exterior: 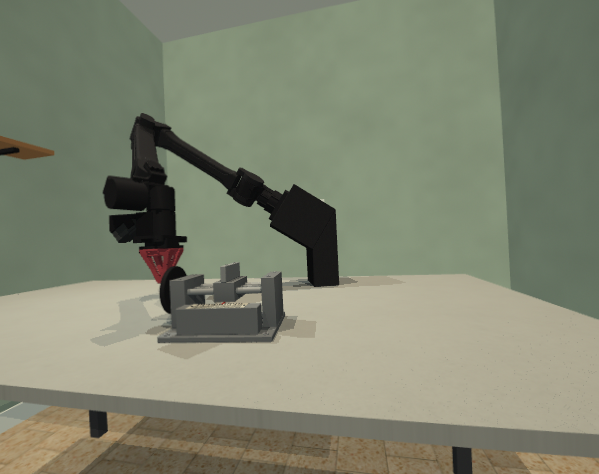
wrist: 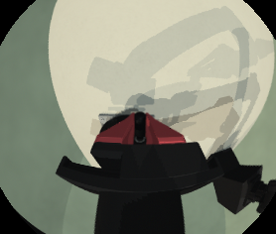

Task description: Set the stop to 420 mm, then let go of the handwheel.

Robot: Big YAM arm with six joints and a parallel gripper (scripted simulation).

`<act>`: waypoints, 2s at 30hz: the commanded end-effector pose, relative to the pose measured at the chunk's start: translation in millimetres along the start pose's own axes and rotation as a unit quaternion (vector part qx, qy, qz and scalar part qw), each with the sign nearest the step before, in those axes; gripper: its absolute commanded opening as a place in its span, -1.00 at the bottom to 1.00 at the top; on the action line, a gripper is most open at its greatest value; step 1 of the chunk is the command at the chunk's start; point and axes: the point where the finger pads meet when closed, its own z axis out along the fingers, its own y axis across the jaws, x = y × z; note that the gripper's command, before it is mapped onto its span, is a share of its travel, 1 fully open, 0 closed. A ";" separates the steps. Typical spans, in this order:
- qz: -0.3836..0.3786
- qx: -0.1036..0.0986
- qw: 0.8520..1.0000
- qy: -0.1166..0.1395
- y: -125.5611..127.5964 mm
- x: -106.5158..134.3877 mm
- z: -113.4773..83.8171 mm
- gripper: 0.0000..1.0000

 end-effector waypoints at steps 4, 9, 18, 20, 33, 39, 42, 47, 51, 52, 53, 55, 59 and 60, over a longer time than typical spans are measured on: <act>-0.003 0.018 1.000 -0.004 -14.8 -0.8 18.0 -0.87; -0.004 0.019 1.000 -0.003 -15.6 -0.5 18.6 -0.87; -0.003 0.018 1.000 -0.003 -15.2 -0.4 25.1 -0.87; -0.003 0.017 1.000 -0.003 -14.5 -1.1 26.9 -0.87; 0.005 0.011 1.000 -0.006 -4.6 -7.9 32.7 -0.87; 0.004 0.012 1.000 -0.007 -3.3 -8.0 39.8 -0.87; 0.002 0.014 1.000 -0.006 -6.6 -5.4 40.5 -0.87; 0.004 0.012 1.000 -0.007 -2.1 -8.0 41.7 -0.87; 0.004 0.011 1.000 -0.006 1.8 -7.7 47.5 -0.87; 0.004 0.011 1.000 -0.006 2.8 -7.6 49.1 -0.87; 0.004 0.011 1.000 -0.006 3.7 -7.6 50.5 -0.87; 0.004 0.011 1.000 -0.006 4.9 -7.7 52.6 -0.87; 0.004 0.012 1.000 -0.006 5.4 -7.8 53.4 -0.87; 0.004 0.012 1.000 -0.006 5.6 -7.7 53.5 -0.87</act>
